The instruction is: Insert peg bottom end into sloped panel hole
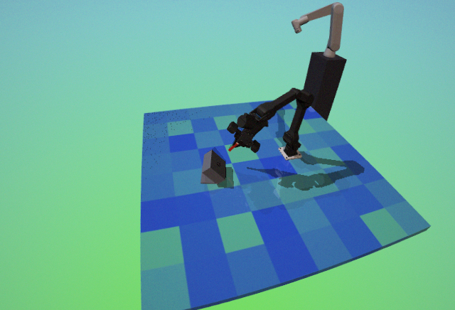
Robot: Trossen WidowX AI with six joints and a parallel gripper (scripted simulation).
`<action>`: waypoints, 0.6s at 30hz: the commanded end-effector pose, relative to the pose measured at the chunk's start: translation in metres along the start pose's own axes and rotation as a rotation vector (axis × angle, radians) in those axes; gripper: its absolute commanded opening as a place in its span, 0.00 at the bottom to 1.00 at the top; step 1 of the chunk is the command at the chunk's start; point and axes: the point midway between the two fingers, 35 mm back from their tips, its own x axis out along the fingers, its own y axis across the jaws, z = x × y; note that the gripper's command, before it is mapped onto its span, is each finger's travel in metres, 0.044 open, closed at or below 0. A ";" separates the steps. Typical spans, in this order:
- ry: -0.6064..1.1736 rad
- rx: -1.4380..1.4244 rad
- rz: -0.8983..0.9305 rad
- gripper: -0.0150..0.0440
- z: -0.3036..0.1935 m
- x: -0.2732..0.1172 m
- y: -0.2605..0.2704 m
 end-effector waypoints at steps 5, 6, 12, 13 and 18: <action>-0.020 -0.039 -0.033 0.25 0.008 -0.004 0.003; -0.023 -0.043 -0.037 0.25 0.009 -0.005 0.003; -0.040 -0.071 -0.060 0.25 0.016 -0.008 0.006; -0.043 -0.075 -0.064 0.25 0.017 -0.009 0.006; -0.057 -0.097 -0.084 0.25 0.022 -0.012 0.008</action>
